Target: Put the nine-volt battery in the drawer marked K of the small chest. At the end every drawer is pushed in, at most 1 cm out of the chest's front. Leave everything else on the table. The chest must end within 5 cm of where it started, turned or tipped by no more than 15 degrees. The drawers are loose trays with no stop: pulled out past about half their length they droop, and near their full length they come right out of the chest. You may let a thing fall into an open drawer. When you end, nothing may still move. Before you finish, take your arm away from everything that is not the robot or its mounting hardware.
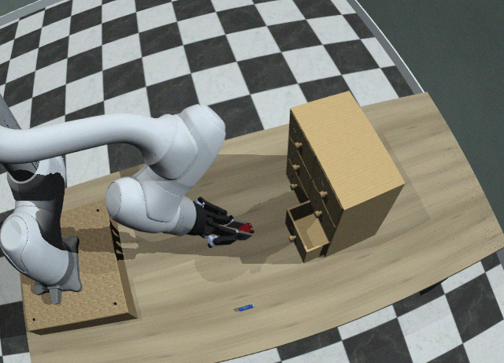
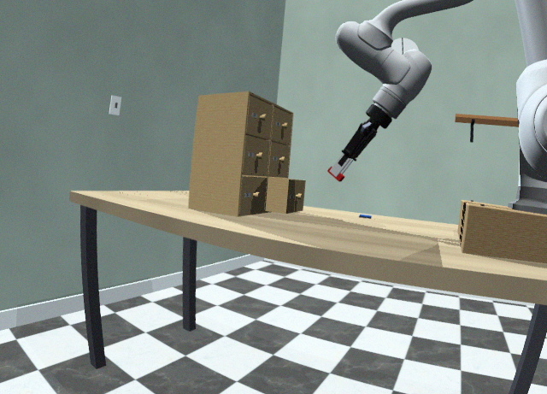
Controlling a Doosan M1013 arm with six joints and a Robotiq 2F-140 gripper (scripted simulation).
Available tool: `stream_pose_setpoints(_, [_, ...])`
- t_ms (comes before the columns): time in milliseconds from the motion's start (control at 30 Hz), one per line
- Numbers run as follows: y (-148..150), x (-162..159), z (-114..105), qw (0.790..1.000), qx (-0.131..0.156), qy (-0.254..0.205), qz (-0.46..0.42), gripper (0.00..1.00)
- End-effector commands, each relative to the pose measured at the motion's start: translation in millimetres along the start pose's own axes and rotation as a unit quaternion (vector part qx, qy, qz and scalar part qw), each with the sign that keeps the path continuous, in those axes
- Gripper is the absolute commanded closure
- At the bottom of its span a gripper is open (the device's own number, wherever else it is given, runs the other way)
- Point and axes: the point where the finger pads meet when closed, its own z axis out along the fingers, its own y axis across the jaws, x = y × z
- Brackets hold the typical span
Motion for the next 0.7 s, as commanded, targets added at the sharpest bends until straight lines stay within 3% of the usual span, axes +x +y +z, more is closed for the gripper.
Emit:
stream_pose_setpoints(0, [4.0, -4.9, -1.0, 0.998, 0.012, 0.057, -0.001, 0.86])
stream_pose_setpoints(233, [3.9, -6.4, -0.8, 0.996, 0.012, 0.088, 0.000, 0.86])
stream_pose_setpoints(500, [4.2, -9.7, -0.6, 0.987, 0.012, 0.159, 0.001, 0.86])
stream_pose_setpoints(667, [4.2, -11.0, -0.4, 0.985, 0.012, 0.170, 0.001, 0.86])
